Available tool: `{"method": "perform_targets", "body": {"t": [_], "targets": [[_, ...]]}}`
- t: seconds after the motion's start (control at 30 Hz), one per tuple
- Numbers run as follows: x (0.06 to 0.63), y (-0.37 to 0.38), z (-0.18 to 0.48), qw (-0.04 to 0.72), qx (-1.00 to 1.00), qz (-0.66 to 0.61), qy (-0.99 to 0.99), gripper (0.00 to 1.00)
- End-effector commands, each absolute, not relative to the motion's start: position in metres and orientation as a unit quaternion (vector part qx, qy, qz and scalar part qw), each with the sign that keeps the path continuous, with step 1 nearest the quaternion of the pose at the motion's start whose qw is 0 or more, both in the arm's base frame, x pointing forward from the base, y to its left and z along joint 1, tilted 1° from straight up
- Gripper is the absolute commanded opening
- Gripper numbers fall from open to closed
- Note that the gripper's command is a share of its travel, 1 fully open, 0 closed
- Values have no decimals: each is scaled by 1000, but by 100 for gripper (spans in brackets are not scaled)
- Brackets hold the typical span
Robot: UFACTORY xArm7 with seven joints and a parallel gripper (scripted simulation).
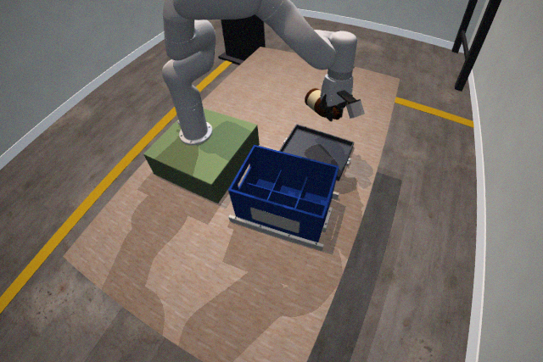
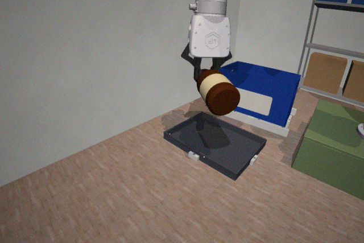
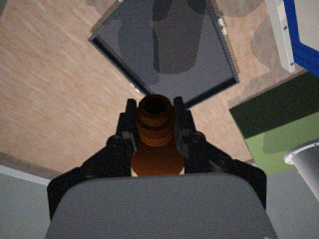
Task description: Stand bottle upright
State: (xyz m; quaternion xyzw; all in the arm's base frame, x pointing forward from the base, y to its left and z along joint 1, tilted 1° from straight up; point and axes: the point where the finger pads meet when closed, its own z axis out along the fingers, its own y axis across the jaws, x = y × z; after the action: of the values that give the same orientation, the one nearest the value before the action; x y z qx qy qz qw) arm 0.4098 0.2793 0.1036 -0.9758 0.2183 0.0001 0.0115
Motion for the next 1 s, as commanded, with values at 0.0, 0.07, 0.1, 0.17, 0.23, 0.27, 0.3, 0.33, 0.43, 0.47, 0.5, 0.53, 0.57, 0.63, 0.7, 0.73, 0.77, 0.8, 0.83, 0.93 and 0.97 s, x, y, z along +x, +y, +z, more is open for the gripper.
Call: {"method": "perform_targets", "body": {"t": [0.0, 0.07, 0.1, 0.17, 0.23, 0.27, 0.3, 0.33, 0.43, 0.47, 0.5, 0.53, 0.57, 0.63, 0.7, 0.73, 0.77, 0.8, 0.83, 0.93, 0.97], "targets": [[411, 280, 105, 13, -976, -2, 218, 0], [411, 280, 105, 13, -976, -2, 218, 0], [411, 280, 105, 13, -976, -2, 218, 0], [411, 280, 105, 13, -976, -2, 218, 0], [411, 280, 105, 13, -976, -3, 219, 0], [411, 280, 105, 13, -976, -3, 219, 0], [411, 280, 105, 12, -976, -3, 219, 0], [411, 280, 105, 12, -976, -4, 219, 0], [411, 280, 105, 10, -976, -8, 219, 0], [411, 280, 105, 10, -976, -10, 219, 0], [411, 280, 105, 9, -976, -12, 219, 0], [411, 279, 105, 8, -976, -15, 219, 0], [411, 279, 105, 7, -975, -17, 219, 0], [411, 279, 105, 5, -975, -23, 220, 0], [411, 279, 105, 3, -975, -29, 220, 0], [411, 279, 105, 3, -975, -33, 220, 0], [411, 279, 105, 2, -975, -36, 220, 0], [411, 279, 105, 2, -975, -36, 220, 0], [411, 279, 105, 2, -975, -36, 220, 0], [411, 279, 105, -1, -974, -47, 220, 0], [411, 279, 105, -2, -974, -50, 220, 0]]}}
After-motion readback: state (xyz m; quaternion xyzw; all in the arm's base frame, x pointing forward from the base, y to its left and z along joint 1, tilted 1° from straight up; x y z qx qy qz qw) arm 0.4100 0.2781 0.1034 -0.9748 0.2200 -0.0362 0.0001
